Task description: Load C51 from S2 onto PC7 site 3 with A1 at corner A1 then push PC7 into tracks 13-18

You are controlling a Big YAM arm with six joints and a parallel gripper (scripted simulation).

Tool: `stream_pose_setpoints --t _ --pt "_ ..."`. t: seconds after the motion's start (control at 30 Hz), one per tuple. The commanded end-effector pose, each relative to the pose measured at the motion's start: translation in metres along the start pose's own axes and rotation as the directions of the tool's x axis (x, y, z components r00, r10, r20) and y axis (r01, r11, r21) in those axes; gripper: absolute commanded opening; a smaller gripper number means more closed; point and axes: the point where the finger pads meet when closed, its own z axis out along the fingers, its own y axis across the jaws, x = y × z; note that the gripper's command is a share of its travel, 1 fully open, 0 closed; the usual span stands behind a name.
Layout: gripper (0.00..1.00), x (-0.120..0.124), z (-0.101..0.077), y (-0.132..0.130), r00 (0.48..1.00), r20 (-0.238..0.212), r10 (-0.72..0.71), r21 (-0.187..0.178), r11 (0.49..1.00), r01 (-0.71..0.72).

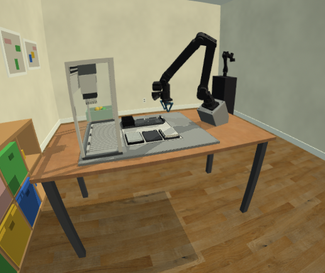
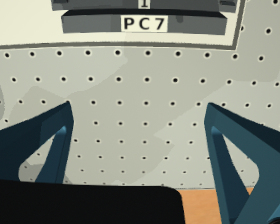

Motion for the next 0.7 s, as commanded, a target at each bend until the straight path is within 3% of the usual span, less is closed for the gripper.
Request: stream_pose_setpoints --t 0.0,0.17,0.2,0.27,0.6,0.67 --pt "0.8 -0.005 0.007 -0.002 1.0 0.01 0.008 0.008 1.0 -0.008" --pt "0.8 -0.005 0.015 -0.002 1.0 0.011 0.008 0.009 1.0 -0.008" --pt "0.8 -0.013 0.011 -0.011 0.999 0.031 0.013 0.028 1.0 -0.014" --pt "0.8 -0.005 0.024 -0.002 1.0 0.009 0.009 0.008 1.0 -0.009" --pt "0.8 -0.005 0.05 -0.002 1.0 0.011 0.008 0.008 1.0 -0.008" --pt "0.8 -0.013 0.042 -0.008 1.0 0.029 0.001 0.021 1.0 -0.002"
